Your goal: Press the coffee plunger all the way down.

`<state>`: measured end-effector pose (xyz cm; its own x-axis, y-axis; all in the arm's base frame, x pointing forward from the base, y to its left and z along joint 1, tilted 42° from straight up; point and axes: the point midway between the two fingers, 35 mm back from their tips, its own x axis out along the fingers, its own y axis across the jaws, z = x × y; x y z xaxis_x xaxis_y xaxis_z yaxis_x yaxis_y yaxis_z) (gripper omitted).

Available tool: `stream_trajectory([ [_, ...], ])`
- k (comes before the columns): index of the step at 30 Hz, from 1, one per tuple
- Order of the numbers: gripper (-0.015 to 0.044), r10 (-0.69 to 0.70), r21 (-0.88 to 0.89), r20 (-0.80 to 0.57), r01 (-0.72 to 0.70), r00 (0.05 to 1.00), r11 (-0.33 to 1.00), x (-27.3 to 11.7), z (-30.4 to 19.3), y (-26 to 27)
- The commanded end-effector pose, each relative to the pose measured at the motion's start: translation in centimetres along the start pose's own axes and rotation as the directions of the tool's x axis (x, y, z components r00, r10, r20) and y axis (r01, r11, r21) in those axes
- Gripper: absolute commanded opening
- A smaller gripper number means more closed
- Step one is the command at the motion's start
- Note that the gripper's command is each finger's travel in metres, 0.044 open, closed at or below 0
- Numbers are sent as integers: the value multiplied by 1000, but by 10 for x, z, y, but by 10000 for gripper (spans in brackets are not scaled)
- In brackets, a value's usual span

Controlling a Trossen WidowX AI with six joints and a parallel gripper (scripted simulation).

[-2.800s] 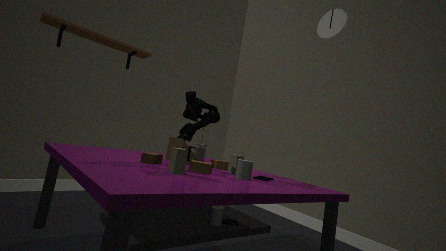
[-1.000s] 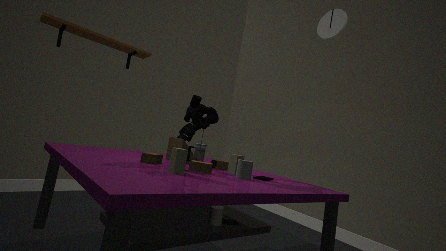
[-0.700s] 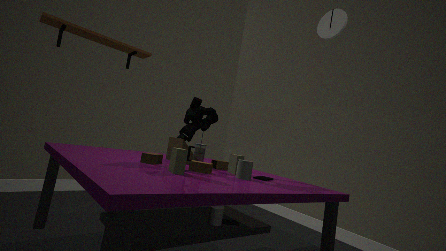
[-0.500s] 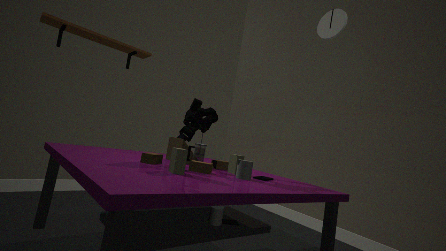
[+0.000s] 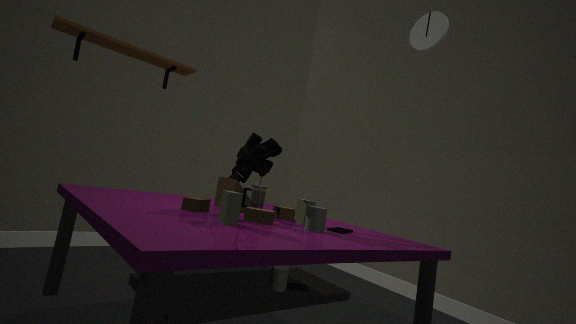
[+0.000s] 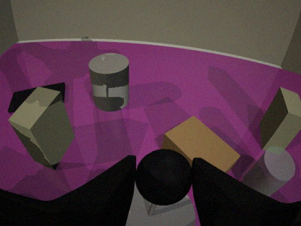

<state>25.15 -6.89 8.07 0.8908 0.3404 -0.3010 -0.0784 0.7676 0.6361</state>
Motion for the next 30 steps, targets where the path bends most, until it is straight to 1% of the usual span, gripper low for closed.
stream_trajectory([
  [1,118,-6,37,-26,7,1000,999,6,-20,-1],
  [13,118,1,41,-14,0,1000,999,19,-24,1],
  [30,118,2,40,-14,-1,1000,999,22,-21,-1],
])
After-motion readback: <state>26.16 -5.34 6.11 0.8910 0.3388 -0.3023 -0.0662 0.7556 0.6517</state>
